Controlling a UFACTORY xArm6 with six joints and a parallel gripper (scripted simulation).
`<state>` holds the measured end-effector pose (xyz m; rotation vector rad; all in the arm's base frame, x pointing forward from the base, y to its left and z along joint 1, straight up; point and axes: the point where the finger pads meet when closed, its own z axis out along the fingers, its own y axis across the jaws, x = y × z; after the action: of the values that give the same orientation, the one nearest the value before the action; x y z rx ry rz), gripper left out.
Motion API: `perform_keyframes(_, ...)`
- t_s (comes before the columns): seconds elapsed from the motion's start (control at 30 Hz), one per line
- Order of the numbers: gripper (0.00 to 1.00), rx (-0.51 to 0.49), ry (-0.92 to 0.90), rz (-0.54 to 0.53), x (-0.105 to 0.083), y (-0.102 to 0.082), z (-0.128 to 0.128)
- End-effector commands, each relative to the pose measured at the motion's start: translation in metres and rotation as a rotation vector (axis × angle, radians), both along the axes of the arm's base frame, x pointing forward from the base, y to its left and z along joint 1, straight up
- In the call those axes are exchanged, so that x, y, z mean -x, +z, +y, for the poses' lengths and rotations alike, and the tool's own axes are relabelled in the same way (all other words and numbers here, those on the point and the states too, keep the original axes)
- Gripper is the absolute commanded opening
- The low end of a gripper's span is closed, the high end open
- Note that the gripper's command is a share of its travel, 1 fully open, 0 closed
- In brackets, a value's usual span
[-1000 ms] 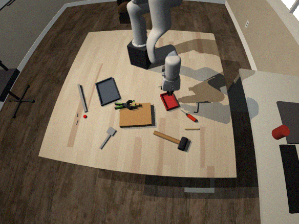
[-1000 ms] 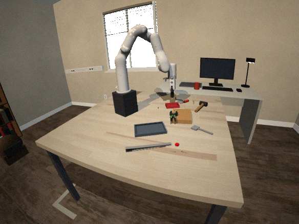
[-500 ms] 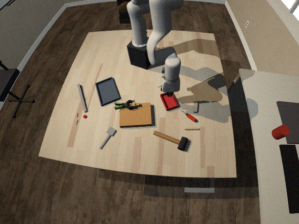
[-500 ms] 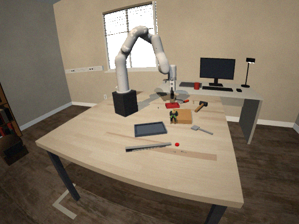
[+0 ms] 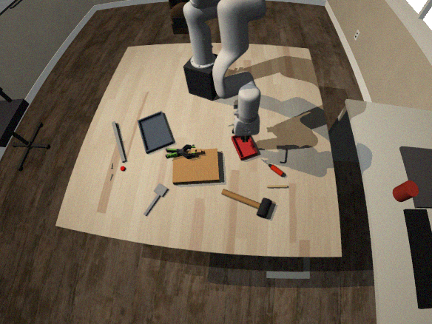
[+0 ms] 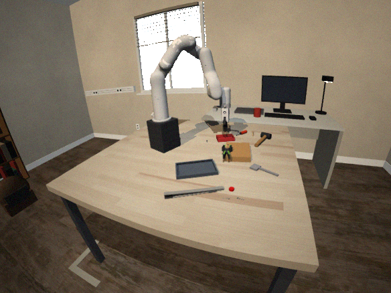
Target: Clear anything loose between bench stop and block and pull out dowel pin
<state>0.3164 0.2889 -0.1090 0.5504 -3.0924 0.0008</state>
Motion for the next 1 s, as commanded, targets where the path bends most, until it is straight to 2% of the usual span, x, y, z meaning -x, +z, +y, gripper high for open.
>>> perform_keyframes(0.0,0.00,-0.003,0.000,-0.003,-0.001,-0.001,0.001)
perform_keyframes(0.97,0.00,-0.003,0.000,-0.003,-0.002,-0.031,0.001)
